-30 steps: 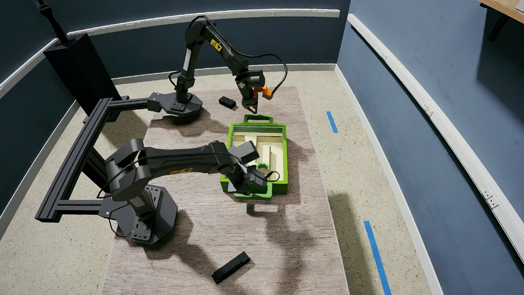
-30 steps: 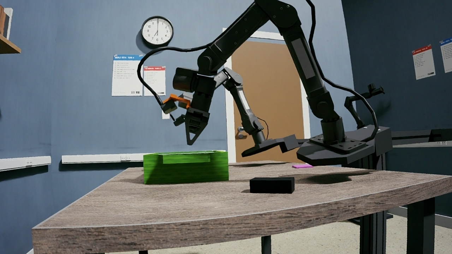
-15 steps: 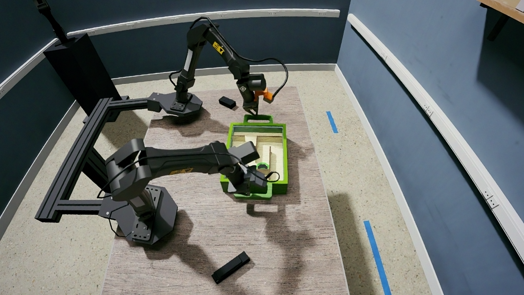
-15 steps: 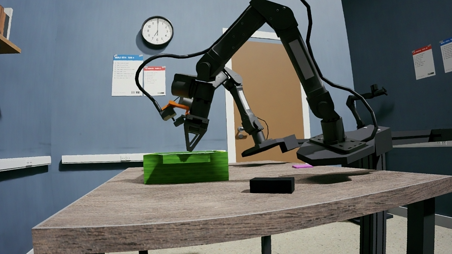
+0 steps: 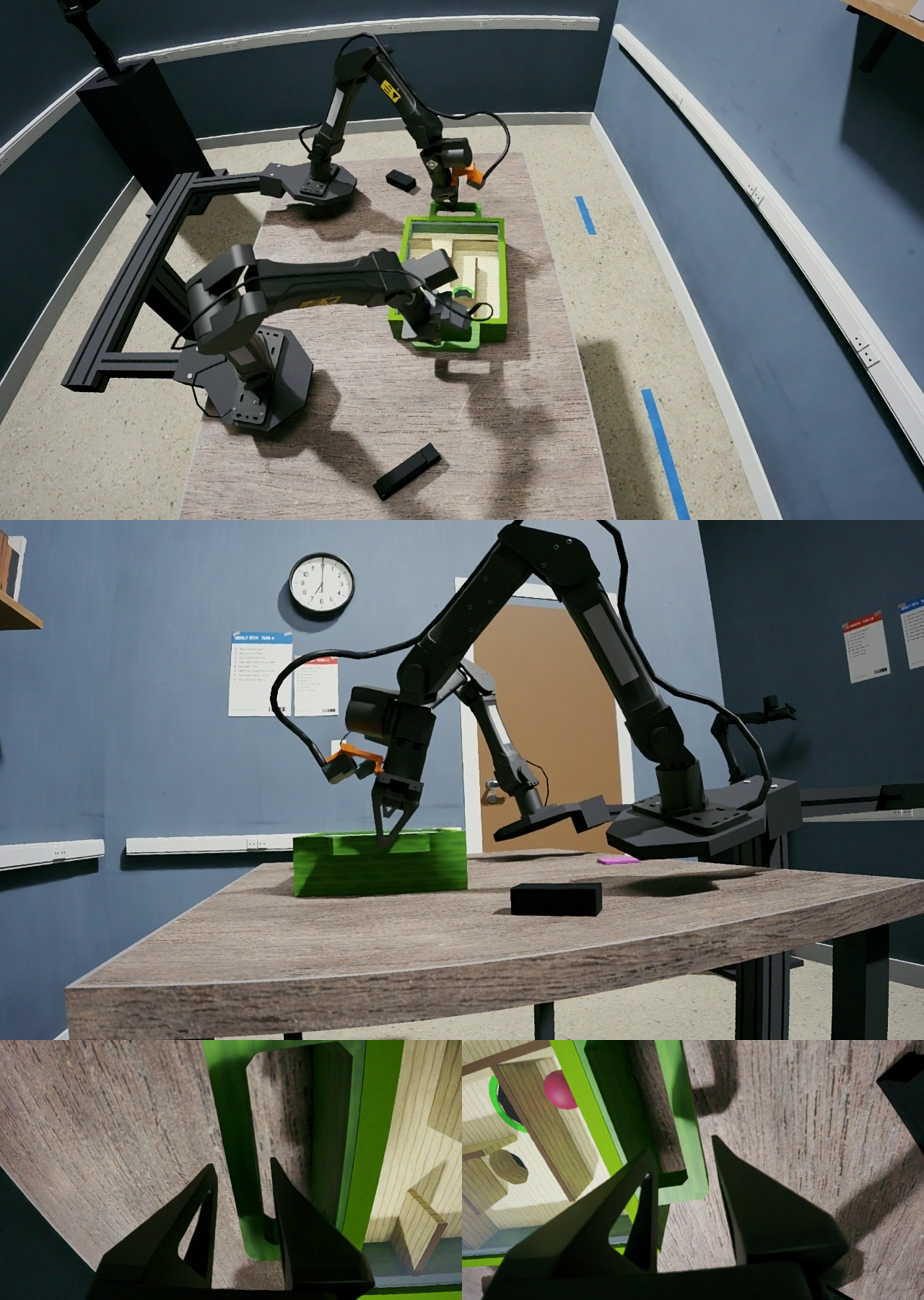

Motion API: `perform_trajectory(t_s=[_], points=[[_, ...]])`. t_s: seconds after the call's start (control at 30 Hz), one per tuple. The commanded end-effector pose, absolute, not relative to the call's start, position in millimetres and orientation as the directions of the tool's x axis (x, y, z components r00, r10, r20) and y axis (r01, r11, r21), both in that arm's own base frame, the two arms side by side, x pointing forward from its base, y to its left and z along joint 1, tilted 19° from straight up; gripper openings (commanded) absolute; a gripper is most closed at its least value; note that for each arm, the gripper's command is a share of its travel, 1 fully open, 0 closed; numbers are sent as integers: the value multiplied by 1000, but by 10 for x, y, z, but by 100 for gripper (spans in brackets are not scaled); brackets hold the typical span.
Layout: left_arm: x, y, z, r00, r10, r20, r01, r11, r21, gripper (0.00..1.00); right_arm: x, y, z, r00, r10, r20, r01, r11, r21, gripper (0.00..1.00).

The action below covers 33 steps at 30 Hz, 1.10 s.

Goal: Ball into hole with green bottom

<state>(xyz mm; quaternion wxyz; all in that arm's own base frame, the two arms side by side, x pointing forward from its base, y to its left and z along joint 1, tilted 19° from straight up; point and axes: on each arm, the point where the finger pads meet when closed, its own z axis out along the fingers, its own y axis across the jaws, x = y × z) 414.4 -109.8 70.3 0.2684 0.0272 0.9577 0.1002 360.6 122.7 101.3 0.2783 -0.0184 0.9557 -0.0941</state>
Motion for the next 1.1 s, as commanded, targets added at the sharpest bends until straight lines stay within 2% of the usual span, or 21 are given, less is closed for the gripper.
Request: perform_trajectory(t_s=[0.0, 0.17, 0.3, 0.37, 1.07], points=[[4369, -1184, 832, -820, 99, -564, -3, 984, 177, 36, 3633, 1267, 1107, -828, -96, -553, 12, 982, -189, 36], [4373, -1210, 1009, -796, 97, -597, -7, 986, 169, 36, 3633, 1267, 1107, -828, -96, -553, 12, 982, -189, 36], [4349, -1171, 846, -818, 101, -567, -6, 983, 184, 36, 3633, 1267, 1107, -828, -96, -553, 12, 982, -189, 36], [4378, -1156, 855, -816, 96, -569, -12, 983, 182, 36, 3614, 1147, 880, -855, -86, -512, 25, 978, -205, 36], [4378, -1156, 856, -816, 94, -570, -13, 983, 181, 36, 3924, 1225, 837, -823, -81, -562, 19, 985, -170, 36]])
